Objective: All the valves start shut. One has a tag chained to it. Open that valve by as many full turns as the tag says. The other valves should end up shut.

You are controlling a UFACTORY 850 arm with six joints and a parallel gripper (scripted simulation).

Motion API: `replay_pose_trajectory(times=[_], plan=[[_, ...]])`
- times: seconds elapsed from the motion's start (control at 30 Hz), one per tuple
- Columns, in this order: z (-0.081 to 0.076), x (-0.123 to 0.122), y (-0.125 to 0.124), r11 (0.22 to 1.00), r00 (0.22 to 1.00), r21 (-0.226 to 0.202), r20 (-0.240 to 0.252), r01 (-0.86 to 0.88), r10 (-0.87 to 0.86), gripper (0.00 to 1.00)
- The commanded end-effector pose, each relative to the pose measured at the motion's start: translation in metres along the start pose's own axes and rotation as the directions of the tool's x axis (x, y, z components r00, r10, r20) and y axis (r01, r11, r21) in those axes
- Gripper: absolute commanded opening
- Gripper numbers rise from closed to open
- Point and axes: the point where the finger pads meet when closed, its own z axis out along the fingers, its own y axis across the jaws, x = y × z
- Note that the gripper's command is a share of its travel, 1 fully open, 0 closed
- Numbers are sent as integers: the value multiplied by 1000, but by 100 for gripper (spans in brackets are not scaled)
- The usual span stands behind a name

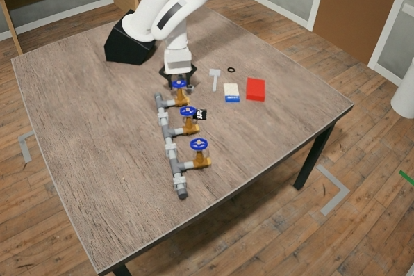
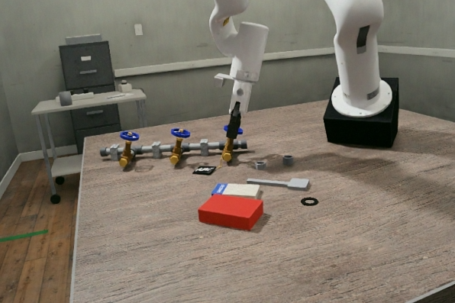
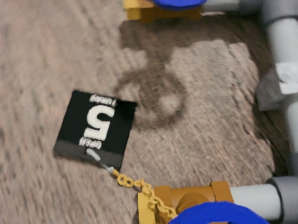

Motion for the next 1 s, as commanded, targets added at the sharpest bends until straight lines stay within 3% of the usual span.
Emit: replay_pose_trajectory(times=[0.0, 0.2, 0.43, 0.5, 0.53, 0.67, 0.97], plan=[[0, 0, 0, 961, 961, -11, -24, 275, -275, 0], [0, 0, 0, 861, 861, -12, -10, 508, -508, 0], [0, 0, 0, 663, 663, -8, 3, 748, -748, 0], [0, 0, 0, 663, 663, -8, 3, 748, -748, 0], [0, 0, 0, 560, 560, -8, 4, 828, -828, 0], [0, 0, 0, 423, 423, -3, 9, 906, -906, 0], [0, 0, 0, 39, 39, 1, 11, 999, -999, 0]])
